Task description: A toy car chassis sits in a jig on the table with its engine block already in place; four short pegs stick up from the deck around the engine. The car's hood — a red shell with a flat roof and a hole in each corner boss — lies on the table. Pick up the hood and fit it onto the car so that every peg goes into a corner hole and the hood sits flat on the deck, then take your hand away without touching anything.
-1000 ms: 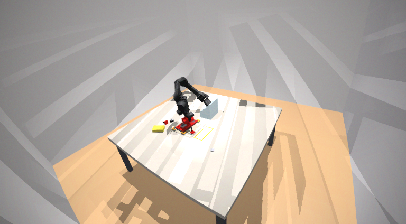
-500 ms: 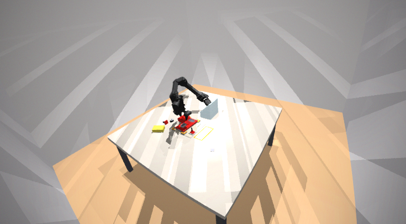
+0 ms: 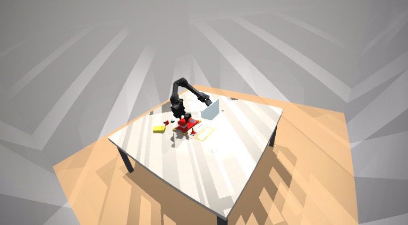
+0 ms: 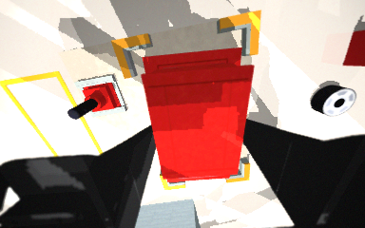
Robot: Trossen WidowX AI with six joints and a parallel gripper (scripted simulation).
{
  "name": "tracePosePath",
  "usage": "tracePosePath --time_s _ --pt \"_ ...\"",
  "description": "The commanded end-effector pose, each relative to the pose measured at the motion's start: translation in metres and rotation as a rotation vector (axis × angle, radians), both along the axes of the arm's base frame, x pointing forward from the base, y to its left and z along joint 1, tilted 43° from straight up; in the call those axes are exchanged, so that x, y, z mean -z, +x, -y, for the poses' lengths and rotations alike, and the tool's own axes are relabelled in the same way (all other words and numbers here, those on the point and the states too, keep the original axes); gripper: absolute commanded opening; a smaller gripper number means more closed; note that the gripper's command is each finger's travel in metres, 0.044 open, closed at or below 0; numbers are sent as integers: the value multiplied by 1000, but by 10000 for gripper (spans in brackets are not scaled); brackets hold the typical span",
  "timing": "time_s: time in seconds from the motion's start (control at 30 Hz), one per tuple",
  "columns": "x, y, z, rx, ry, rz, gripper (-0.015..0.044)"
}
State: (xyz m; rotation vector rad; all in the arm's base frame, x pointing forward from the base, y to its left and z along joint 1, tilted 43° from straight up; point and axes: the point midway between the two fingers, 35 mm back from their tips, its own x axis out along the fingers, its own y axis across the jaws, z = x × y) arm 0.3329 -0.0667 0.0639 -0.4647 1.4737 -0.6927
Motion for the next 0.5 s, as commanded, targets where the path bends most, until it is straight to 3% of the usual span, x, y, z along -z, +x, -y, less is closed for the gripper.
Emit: tracePosePath --time_s 0.0,0.47 --pt "13 -2 13 -1 -7 -17 0" --pt "14 -2 15 -1 -7 -17 0"
